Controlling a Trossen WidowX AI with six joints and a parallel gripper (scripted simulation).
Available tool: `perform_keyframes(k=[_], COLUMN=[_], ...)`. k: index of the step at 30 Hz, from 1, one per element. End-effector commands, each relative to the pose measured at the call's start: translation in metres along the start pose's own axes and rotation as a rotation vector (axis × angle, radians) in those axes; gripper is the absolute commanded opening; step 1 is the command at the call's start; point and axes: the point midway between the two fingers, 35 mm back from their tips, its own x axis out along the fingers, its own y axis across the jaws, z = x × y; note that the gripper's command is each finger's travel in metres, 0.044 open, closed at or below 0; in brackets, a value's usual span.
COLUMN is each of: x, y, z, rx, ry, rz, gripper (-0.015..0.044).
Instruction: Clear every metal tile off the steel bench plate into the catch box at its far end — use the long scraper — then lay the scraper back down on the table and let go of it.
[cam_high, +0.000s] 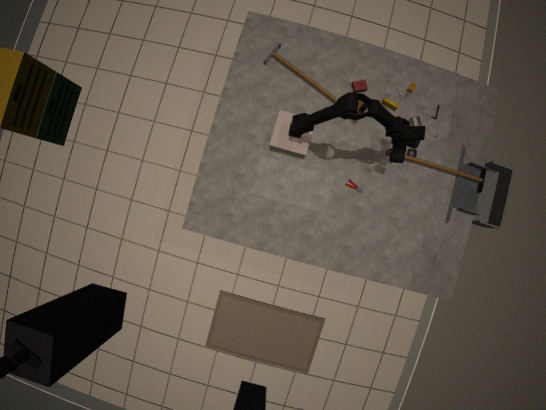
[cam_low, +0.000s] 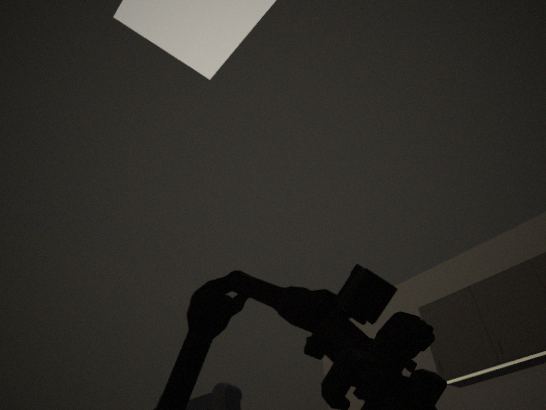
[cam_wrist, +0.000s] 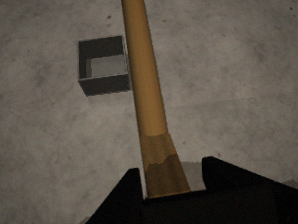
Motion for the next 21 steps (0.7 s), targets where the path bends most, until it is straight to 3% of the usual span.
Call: perform_keyframes(k=[1,21], x=[0.0013,0.0092], y=[0.0001,-0.0023], z=[0.01,0.0121], rx=[-0.002,-0.001], ry=[-0.016,-0.004], rz=[0.004,0.0], gripper=[0.0,0.0])
